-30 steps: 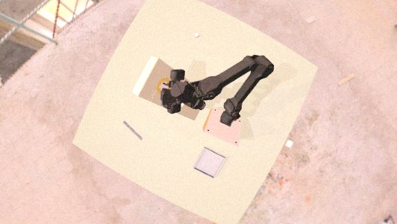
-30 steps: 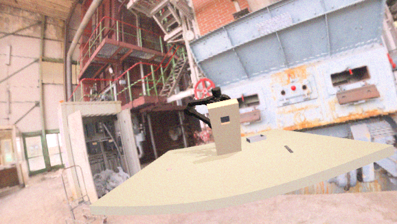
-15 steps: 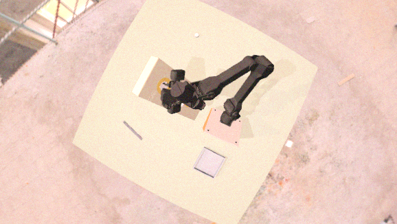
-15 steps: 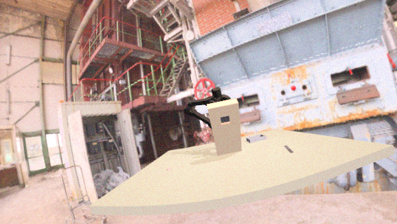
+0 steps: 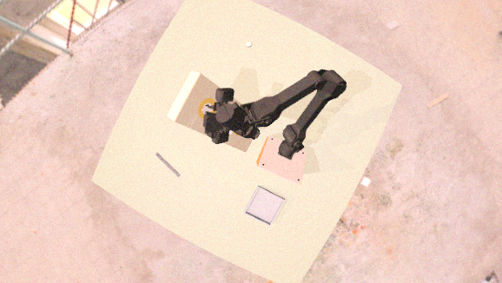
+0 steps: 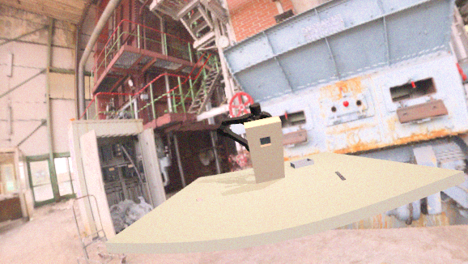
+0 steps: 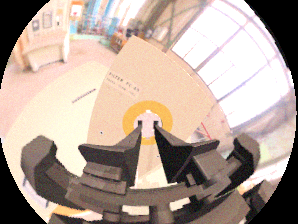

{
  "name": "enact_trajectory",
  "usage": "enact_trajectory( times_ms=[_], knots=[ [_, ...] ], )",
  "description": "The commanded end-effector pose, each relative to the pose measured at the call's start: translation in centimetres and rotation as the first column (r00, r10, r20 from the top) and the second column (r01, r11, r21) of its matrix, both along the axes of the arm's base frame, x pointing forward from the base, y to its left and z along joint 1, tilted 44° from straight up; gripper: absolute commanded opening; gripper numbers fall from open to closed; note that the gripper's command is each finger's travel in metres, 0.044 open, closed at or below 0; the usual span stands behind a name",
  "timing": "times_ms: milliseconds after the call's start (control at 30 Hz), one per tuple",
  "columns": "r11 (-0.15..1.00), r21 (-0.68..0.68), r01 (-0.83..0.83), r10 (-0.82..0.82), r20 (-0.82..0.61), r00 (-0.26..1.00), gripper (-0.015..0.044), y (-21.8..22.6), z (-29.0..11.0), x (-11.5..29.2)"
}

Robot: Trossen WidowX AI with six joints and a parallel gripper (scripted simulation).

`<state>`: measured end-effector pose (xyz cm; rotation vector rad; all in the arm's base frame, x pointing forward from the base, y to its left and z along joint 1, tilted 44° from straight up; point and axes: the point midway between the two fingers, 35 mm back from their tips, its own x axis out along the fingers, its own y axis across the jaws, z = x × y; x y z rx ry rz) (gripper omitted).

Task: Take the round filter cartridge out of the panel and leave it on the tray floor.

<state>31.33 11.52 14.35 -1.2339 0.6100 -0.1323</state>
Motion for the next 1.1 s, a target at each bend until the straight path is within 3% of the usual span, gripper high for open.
enact_trajectory(
  times_ms=[0,1067],
  knots=[
    [1.0,-0.001,-0.005,0.005,-0.007,1.0,0.0093,0.02,-0.12,-0.03],
    [1.0,-0.001,-0.005,0.005,-0.006,1.0,0.0093,-0.11,-0.19,0.32]
  ],
)
